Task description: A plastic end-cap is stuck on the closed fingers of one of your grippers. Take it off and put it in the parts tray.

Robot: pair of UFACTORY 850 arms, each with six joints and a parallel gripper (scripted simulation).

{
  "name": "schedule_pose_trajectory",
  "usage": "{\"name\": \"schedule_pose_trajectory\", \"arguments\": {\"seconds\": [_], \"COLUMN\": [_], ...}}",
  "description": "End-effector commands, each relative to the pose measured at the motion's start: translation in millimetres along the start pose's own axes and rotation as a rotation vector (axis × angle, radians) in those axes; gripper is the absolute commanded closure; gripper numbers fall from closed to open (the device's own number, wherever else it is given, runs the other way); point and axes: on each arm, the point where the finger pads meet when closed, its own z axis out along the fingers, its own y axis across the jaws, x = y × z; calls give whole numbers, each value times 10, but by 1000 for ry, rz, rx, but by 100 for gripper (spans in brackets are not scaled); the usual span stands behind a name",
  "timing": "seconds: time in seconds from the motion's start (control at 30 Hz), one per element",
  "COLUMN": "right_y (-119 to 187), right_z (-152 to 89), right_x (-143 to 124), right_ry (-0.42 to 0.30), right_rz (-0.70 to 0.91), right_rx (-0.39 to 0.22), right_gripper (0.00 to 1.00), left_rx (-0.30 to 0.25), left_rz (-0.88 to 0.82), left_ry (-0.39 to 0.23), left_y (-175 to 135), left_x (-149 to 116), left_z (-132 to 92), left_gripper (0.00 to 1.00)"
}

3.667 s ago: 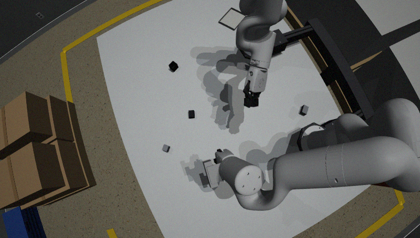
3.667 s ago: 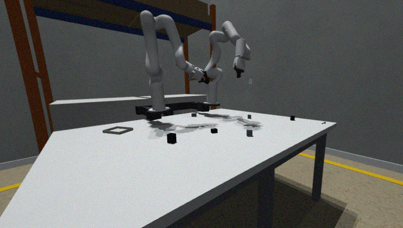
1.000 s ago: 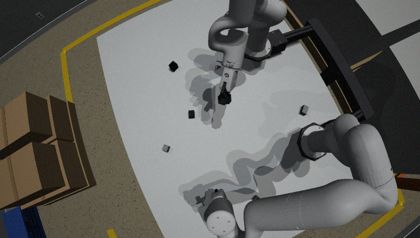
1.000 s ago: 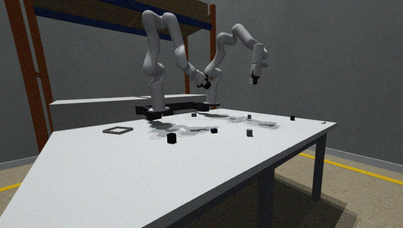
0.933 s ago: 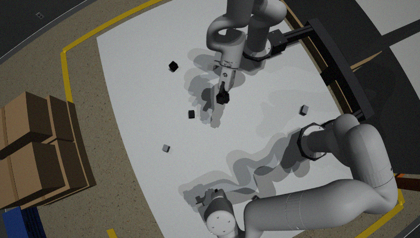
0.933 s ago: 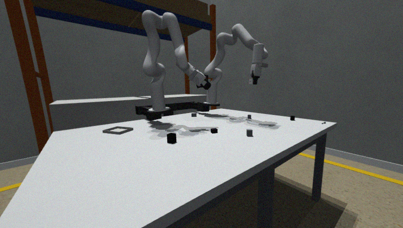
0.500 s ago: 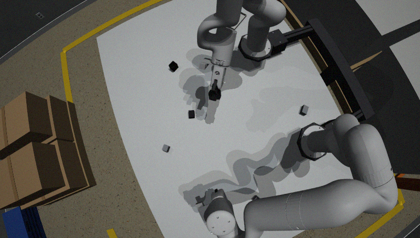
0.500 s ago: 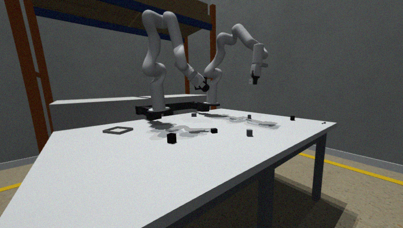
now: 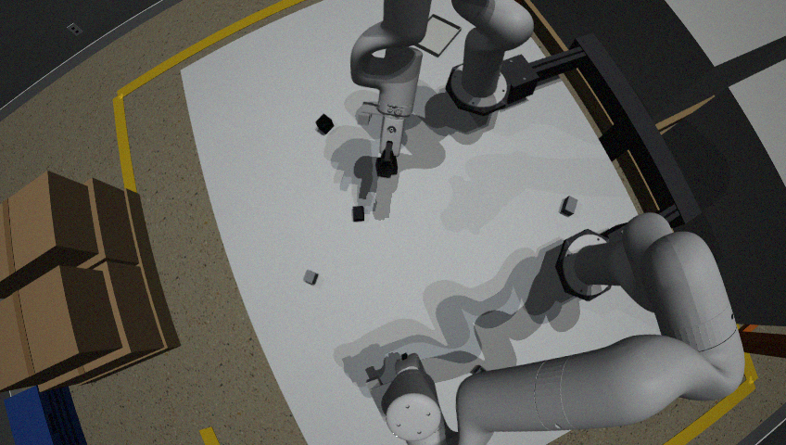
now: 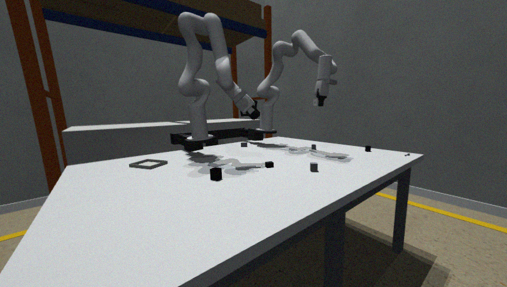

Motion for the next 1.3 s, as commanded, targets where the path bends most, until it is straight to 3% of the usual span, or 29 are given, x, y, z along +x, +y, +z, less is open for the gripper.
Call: {"name": "schedule_pose_trajectory", "arguments": {"seconds": [0.0, 0.1, 0.17, 0.3, 0.4, 0.67, 0.77, 1.23, 1.27], "right_y": [190, 385, 322, 554, 558, 980, 952, 1634, 1568], "right_z": [-9, -40, -30, -66, -67, -164, -157, -359, -338], "right_x": [179, 319, 275, 435, 439, 679, 665, 955, 933], "right_ry": [-14, -25, -22, -33, -33, -62, -60, -115, -110], "right_rz": [-71, -143, -122, -190, -194, -321, -313, -496, -484], "right_rx": [-24, -47, -39, -67, -67, -109, -106, -161, -156], "right_gripper": [100, 100, 100, 100, 100, 100, 100, 100, 100], "left_rx": [0, 0, 0, 0, 0, 0, 0, 0, 0], "left_rz": [0, 0, 0, 0, 0, 0, 0, 0, 0], "left_ry": [2, 2, 2, 2, 2, 2, 2, 2, 2], "left_y": [0, 0, 0, 0, 0, 0, 0, 0, 0], "left_x": [7, 7, 7, 7, 7, 7, 7, 7, 7], "left_z": [-11, -11, -11, -11, -11, -11, -11, -11, -11], "left_gripper": [100, 100, 100, 100, 100, 100, 100, 100, 100]}}
